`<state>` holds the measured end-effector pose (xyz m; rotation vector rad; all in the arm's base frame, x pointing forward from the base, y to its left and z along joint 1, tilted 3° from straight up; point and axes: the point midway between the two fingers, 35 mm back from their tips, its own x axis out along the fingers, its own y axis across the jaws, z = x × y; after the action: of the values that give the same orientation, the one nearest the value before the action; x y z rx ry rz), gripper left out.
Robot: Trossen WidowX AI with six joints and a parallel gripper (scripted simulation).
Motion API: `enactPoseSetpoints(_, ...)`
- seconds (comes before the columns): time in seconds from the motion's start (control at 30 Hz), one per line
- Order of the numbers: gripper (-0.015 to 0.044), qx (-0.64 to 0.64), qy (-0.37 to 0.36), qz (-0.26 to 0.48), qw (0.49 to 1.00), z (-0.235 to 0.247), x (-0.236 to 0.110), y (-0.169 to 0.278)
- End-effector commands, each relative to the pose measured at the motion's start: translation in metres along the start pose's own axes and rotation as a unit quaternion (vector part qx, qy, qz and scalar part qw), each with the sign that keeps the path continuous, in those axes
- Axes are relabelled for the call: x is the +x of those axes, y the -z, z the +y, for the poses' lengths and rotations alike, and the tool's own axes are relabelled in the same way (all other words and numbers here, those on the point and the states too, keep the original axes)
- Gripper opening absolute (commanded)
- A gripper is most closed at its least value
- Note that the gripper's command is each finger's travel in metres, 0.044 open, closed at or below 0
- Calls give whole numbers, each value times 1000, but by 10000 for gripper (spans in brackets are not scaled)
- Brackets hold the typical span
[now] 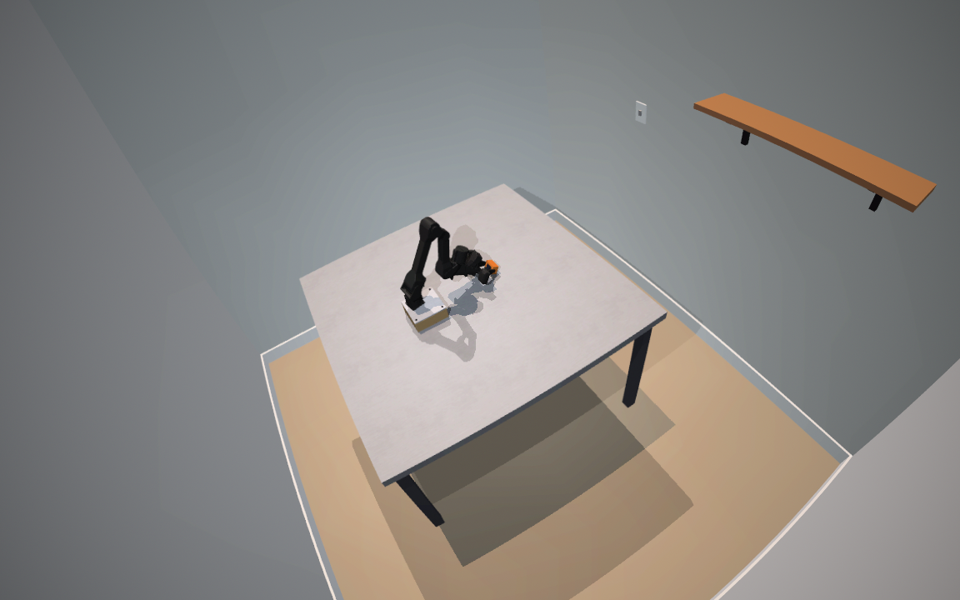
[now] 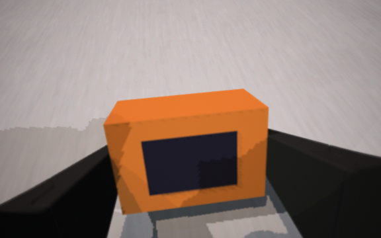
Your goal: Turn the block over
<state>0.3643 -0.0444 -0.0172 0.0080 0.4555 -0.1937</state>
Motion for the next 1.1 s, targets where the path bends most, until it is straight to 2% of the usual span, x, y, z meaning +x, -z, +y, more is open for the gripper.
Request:
enactPoseSetpoints(0.0, 0, -3, 3, -16, 1000, -2, -8, 3)
enactPoseSetpoints(0.6, 0, -3, 3, -30, 1000, -2, -10, 1)
enactPoseSetpoints(1.07, 368, -3, 3, -30, 1000, -2, -10, 1)
